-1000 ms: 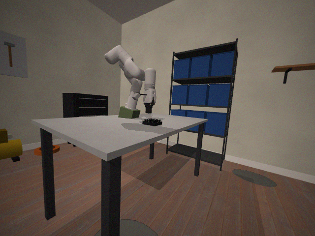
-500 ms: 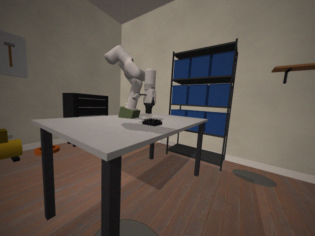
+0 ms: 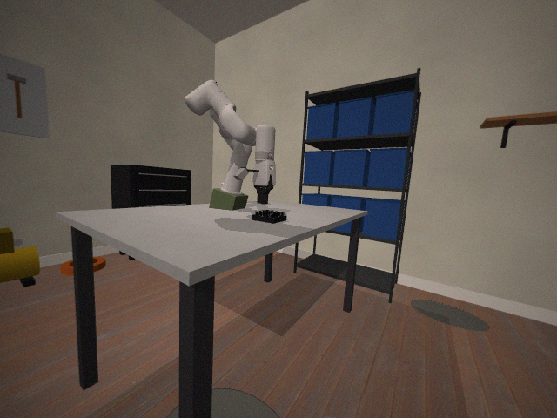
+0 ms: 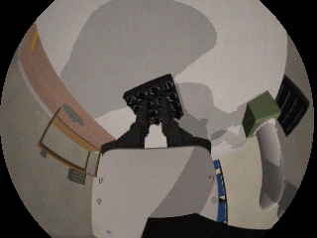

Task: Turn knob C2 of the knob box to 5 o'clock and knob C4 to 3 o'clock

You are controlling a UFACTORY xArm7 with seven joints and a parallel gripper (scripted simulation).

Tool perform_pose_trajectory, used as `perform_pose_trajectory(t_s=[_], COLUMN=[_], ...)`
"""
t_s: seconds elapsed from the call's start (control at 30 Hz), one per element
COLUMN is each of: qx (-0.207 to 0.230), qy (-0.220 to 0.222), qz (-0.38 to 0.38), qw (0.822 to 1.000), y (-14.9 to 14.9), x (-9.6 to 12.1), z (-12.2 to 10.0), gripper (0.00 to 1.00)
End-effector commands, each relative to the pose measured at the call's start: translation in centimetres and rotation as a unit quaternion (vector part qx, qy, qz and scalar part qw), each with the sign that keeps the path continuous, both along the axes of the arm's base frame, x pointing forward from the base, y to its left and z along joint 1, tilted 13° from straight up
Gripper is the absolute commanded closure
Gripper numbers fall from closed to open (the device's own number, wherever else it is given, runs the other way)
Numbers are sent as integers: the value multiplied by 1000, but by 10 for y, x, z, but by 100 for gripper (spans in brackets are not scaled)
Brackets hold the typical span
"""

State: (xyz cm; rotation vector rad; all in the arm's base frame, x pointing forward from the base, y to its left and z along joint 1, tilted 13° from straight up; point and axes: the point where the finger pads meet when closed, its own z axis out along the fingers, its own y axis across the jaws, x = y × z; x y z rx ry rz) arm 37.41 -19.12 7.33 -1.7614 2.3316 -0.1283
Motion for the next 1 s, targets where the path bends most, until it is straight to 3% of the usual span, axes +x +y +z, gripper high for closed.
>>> perform_pose_trajectory(t_s=[0.0,0.97], qx=[-1,-1], qy=[-1,-1], qz=[0,0], qw=[1000,1000], y=[0,1], x=[2,7], z=[-3,-28], gripper=[81,81])
